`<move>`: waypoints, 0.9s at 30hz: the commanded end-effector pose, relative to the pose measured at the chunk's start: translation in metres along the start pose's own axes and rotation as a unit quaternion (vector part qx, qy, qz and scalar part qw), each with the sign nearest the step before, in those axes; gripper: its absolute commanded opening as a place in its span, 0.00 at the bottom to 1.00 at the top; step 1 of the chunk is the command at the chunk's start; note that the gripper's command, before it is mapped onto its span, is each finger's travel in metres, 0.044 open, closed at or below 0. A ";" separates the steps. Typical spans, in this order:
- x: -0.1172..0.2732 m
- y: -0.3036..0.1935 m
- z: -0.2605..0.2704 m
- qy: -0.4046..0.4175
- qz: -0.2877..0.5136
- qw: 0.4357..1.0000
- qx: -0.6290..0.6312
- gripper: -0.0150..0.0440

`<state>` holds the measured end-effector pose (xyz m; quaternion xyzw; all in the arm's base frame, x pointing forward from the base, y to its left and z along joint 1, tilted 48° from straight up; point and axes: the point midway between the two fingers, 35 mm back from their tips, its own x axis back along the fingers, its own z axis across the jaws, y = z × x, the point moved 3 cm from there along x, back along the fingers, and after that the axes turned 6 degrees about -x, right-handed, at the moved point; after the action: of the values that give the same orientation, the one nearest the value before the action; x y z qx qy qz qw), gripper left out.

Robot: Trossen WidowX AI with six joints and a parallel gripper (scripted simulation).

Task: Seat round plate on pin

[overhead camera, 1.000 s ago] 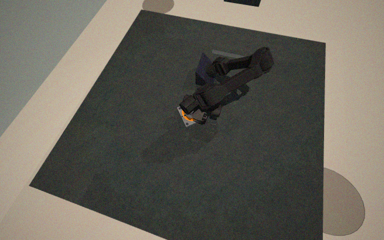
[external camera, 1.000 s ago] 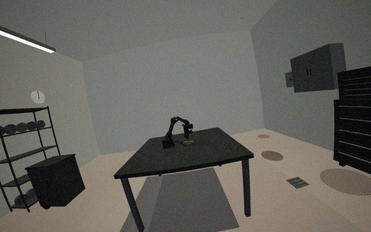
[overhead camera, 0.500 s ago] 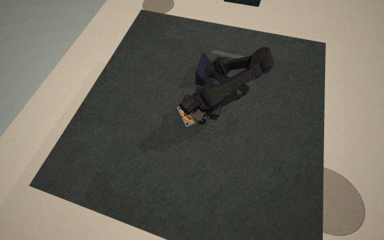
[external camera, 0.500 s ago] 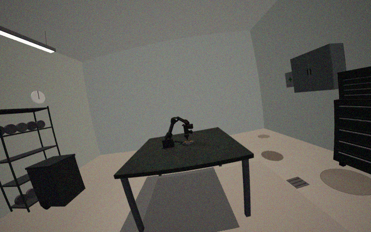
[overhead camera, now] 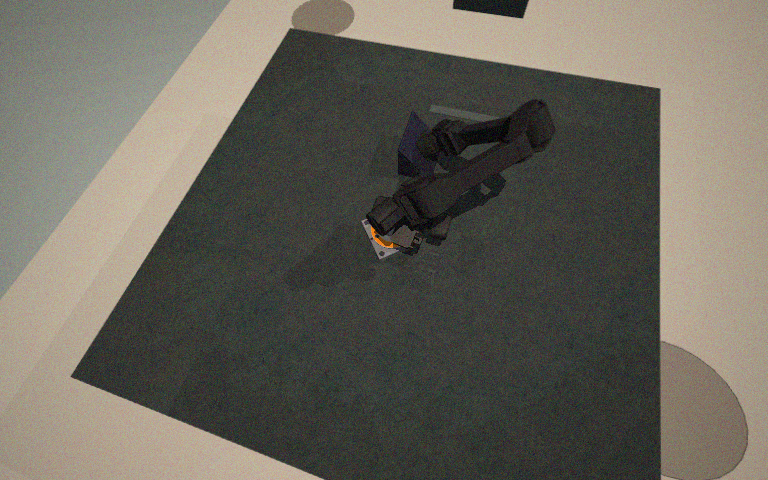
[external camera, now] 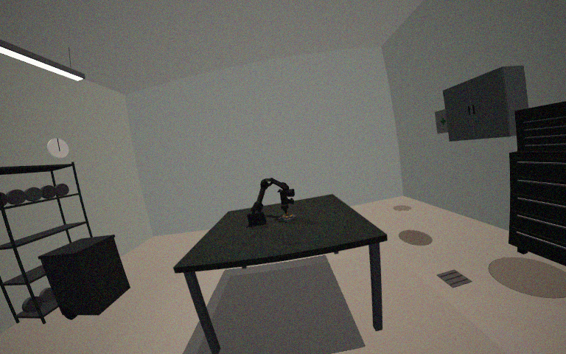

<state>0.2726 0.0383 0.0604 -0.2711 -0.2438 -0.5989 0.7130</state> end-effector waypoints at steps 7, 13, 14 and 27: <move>0.001 0.010 0.002 0.002 -0.011 1.000 0.011 0.25; 0.001 0.014 0.002 0.002 -0.011 1.000 0.011 0.25; 0.001 0.015 0.002 0.002 -0.011 1.000 0.011 0.25; 0.002 0.024 -0.001 0.002 -0.011 1.000 0.011 0.25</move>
<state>0.2916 0.0404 0.0594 -0.2608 -0.2499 -0.6026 0.7116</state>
